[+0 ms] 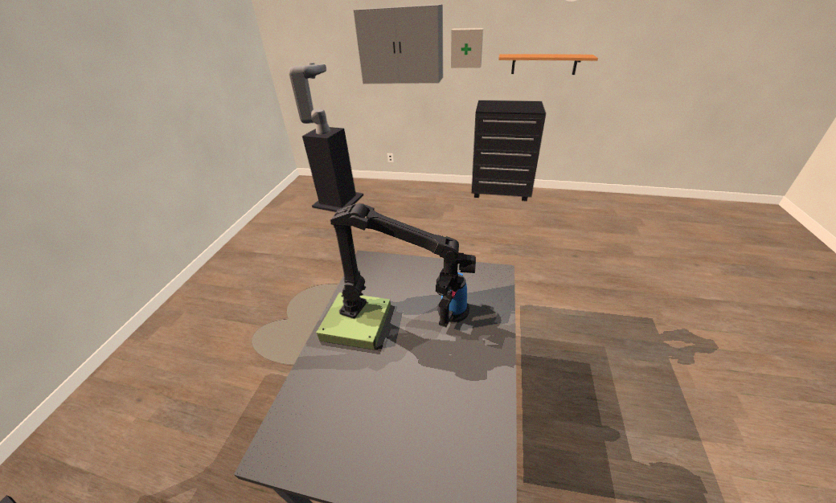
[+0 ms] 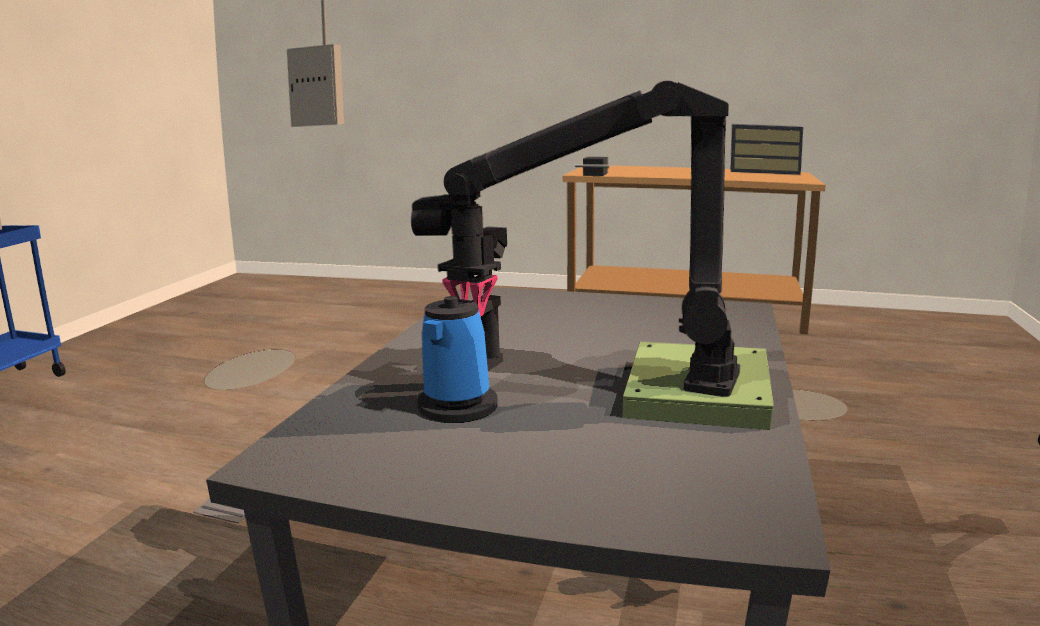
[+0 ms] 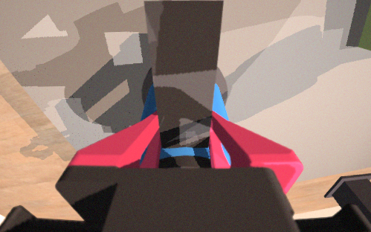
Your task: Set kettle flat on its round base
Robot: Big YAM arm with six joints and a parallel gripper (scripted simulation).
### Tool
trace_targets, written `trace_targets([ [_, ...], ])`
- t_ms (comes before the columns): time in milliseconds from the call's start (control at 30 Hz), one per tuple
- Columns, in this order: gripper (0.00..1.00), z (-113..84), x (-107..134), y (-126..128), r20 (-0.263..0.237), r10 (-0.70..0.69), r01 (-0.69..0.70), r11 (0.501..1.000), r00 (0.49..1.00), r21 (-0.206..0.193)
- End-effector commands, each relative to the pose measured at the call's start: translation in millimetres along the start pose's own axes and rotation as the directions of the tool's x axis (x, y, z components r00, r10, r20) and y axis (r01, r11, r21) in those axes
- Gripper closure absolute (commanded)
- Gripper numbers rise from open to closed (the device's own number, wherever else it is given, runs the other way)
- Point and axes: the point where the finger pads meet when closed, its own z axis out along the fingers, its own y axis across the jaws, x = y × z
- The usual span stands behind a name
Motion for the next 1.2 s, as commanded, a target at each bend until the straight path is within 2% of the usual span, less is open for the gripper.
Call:
trace_targets([
  [0,1.00,-20.4,10,11,-0.020,-0.003,0.001,0.998,1.000,-0.056],
  [233,1.00,-19.4,9,10,-0.019,-0.002,0.001,0.999,1.000,-0.055],
  [400,1.00,-10.4,8,8,-0.013,-0.001,0.000,0.999,1.000,-0.036],
  [500,1.00,-10.5,10,11,-0.016,-0.001,0.000,0.999,1.000,-0.046],
  [1167,1.00,-7.1,10,10,-0.015,-0.002,0.001,0.999,1.000,-0.042],
])
